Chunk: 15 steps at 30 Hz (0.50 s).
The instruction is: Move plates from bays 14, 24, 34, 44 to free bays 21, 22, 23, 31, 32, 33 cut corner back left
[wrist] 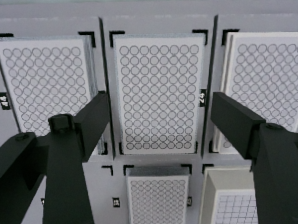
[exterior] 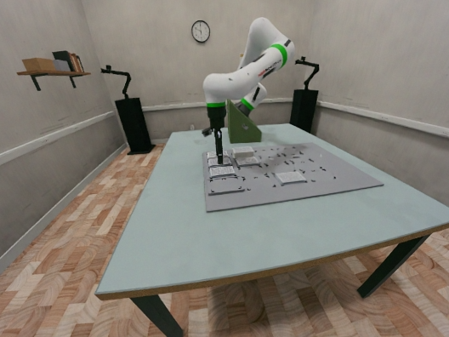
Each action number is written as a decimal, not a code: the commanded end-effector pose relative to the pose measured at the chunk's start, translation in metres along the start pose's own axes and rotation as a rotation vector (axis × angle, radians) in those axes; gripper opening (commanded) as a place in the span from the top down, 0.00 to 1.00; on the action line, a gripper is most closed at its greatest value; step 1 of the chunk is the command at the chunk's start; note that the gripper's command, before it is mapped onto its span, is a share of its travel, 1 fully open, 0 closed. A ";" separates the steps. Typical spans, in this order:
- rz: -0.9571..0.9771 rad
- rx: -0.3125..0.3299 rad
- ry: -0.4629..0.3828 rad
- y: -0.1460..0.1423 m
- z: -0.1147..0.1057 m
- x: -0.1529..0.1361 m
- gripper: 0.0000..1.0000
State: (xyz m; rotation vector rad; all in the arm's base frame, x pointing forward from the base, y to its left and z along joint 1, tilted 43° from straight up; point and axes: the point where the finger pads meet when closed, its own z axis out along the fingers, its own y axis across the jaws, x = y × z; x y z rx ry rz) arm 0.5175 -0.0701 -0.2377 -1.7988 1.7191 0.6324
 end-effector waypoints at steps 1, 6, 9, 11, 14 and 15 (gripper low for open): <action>0.000 0.001 0.001 -0.001 -0.001 0.001 0.30; 0.000 0.001 0.001 -0.001 0.000 0.001 0.30; 0.000 0.001 0.001 -0.001 0.004 0.001 0.30; 0.000 0.001 0.001 -0.001 0.005 0.001 0.30; 0.000 0.001 0.001 -0.001 0.008 0.001 0.30; 0.000 0.001 0.001 -0.001 0.009 0.001 0.30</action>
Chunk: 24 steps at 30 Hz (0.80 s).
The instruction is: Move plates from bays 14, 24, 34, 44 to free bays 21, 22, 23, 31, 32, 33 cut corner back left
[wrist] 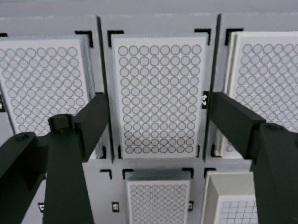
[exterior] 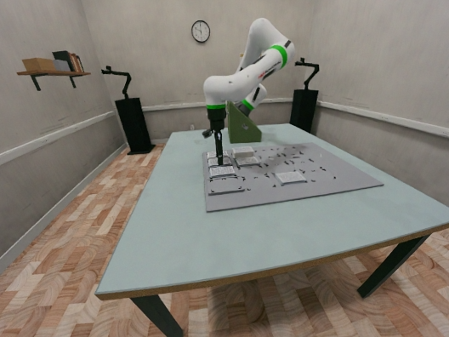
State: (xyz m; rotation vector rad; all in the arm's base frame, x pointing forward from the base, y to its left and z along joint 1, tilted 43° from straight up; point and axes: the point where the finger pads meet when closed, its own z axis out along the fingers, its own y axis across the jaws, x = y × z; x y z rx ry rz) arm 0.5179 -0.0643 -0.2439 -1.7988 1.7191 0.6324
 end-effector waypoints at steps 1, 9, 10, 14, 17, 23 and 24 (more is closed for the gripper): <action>0.000 0.001 0.001 -0.001 0.002 0.001 0.30; 0.000 0.001 0.001 -0.001 0.010 0.001 0.30; 0.000 0.001 0.001 -0.001 0.010 0.001 0.30; 0.000 0.001 0.001 -0.001 0.010 0.001 0.30; 0.000 0.001 0.001 -0.001 0.010 0.001 0.30; 0.000 0.001 0.001 -0.001 0.010 0.001 0.32; 0.000 0.001 0.001 -0.001 0.010 0.001 0.32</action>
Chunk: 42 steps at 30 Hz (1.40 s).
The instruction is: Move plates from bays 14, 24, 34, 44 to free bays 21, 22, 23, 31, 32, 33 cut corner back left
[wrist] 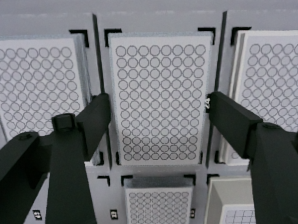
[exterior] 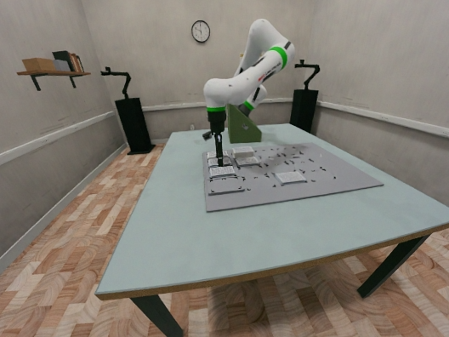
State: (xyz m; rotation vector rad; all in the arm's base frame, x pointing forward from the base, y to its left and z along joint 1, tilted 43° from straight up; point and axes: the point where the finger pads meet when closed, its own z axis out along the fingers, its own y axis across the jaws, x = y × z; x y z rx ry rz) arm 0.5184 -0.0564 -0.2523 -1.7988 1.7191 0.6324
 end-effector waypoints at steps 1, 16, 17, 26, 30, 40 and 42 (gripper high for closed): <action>0.000 0.001 0.001 -0.001 -0.001 0.001 0.33; 0.000 0.001 0.001 -0.001 -0.001 0.001 0.38; 0.000 0.001 0.001 -0.001 -0.001 0.001 0.38; 0.000 0.001 0.001 -0.001 -0.001 0.001 0.39; -0.001 0.001 0.001 -0.001 -0.001 0.001 0.39; -0.001 0.001 0.001 -0.001 -0.002 0.001 0.39; 0.000 0.001 0.001 -0.001 -0.002 0.001 0.39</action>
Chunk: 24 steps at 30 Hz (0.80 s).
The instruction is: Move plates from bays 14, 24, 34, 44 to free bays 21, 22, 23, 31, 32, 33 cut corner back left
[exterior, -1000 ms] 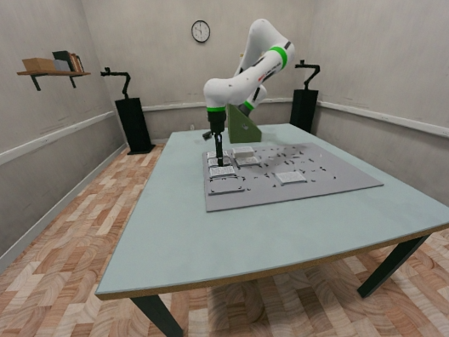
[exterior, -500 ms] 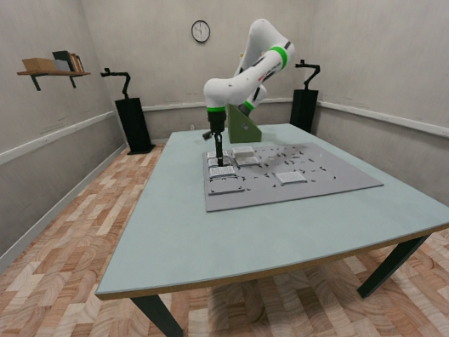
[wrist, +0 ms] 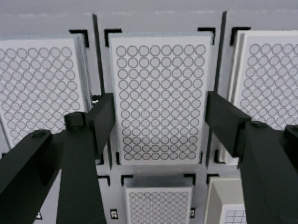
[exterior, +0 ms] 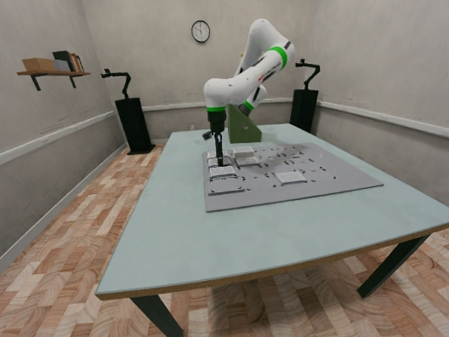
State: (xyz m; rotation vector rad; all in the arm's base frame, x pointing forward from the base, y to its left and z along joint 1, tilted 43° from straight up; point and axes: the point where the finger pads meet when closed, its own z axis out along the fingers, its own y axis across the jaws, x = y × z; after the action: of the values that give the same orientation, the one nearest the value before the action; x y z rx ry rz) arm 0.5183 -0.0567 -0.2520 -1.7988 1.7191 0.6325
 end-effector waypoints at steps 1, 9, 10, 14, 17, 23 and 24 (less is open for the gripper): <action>0.000 0.001 0.001 -0.001 -0.001 0.001 0.40; 0.000 0.001 0.001 -0.001 -0.001 0.001 0.40; 0.000 0.001 0.001 -0.001 -0.001 0.001 0.40; 0.000 0.001 0.001 -0.001 -0.001 0.001 0.40; 0.000 0.001 0.001 -0.001 -0.001 0.001 0.40; 0.000 0.001 0.001 -0.001 -0.001 0.001 0.41; 0.000 0.001 0.001 -0.001 -0.001 0.001 0.41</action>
State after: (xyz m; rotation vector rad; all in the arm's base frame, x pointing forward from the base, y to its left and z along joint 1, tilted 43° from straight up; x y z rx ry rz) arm 0.5183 -0.0568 -0.2519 -1.7988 1.7191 0.6325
